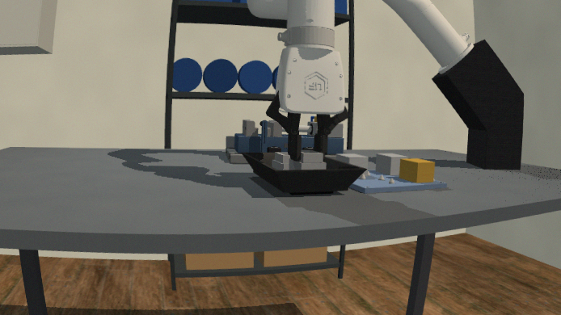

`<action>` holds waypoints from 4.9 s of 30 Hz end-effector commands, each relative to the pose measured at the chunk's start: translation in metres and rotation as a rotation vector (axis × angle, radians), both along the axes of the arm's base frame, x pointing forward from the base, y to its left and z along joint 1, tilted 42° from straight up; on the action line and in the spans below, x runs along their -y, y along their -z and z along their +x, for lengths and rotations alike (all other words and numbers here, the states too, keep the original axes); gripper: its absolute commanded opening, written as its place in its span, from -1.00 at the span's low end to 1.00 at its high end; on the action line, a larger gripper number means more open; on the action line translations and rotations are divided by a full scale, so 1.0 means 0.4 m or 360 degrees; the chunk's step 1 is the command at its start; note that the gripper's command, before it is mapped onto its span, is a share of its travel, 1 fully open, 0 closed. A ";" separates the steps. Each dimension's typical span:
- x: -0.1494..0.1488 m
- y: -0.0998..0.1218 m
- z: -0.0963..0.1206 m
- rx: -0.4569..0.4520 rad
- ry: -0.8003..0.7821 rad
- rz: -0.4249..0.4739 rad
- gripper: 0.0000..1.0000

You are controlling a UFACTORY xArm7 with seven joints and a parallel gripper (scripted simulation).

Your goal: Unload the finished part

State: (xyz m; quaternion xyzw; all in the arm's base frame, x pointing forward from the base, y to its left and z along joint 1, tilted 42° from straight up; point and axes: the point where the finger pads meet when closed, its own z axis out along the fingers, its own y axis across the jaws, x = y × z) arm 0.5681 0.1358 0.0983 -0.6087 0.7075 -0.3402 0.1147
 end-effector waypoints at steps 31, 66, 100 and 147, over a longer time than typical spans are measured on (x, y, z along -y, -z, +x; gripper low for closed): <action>0.004 0.016 0.016 0.0004 -0.0005 0.0003 -1.00; 0.006 0.021 0.020 0.0004 -0.0005 0.0003 0.37; 0.003 0.014 0.014 0.0004 -0.0005 0.0003 0.37; -0.116 -0.246 -0.189 0.0004 -0.0005 0.0003 -1.00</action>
